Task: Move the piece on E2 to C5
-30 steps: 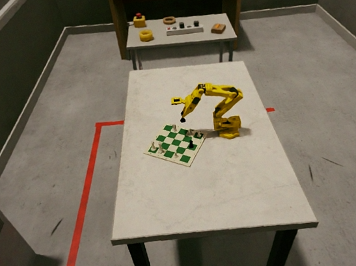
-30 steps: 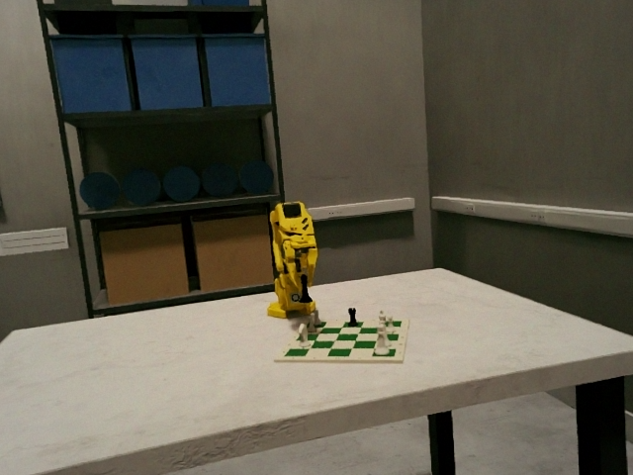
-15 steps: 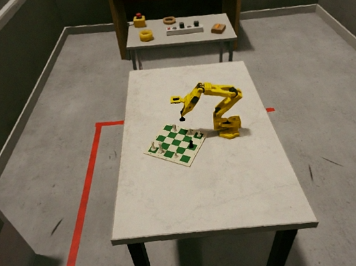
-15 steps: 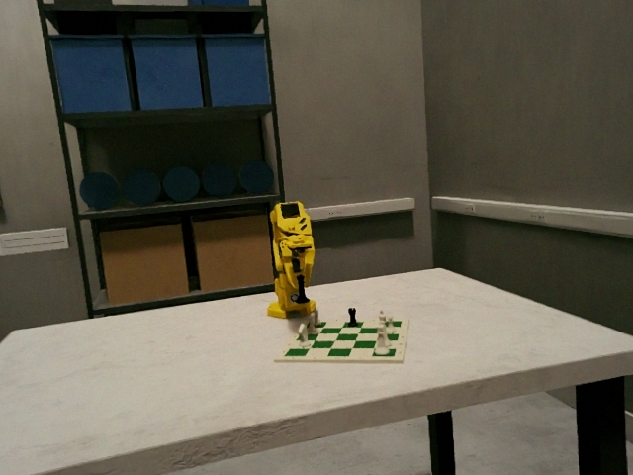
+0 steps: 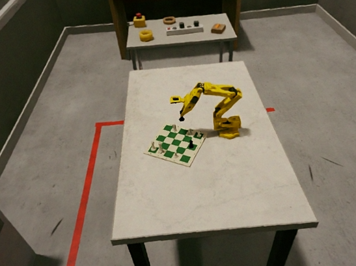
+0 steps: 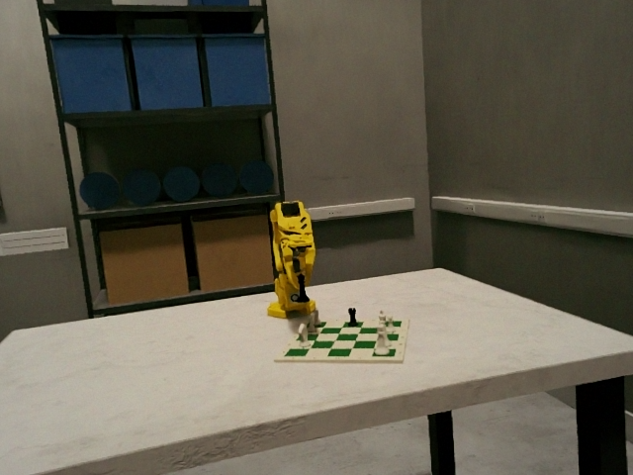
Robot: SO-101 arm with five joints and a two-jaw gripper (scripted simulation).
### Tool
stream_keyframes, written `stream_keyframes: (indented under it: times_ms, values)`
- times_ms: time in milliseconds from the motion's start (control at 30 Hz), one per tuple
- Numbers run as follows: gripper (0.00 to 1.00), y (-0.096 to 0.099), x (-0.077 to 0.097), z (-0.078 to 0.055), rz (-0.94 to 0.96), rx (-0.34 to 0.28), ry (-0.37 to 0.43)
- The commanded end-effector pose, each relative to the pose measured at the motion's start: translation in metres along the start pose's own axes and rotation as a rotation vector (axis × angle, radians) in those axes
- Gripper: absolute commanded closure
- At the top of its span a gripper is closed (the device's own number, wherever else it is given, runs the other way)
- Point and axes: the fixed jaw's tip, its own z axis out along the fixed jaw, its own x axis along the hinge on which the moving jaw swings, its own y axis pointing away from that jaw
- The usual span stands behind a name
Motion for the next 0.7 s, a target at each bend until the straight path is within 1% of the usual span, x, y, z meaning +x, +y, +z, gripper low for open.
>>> stream_keyframes:
  times_ms: [0, 500, 667]
  values:
    - [1.00, 0.0033, 0.0005, -0.0001, -0.021, -0.010, 0.002]
    - [1.00, 0.0035, 0.0013, 0.0012, -0.022, -0.010, 0.002]
    - [1.00, 0.0036, 0.0034, 0.0049, -0.022, -0.010, 0.002]
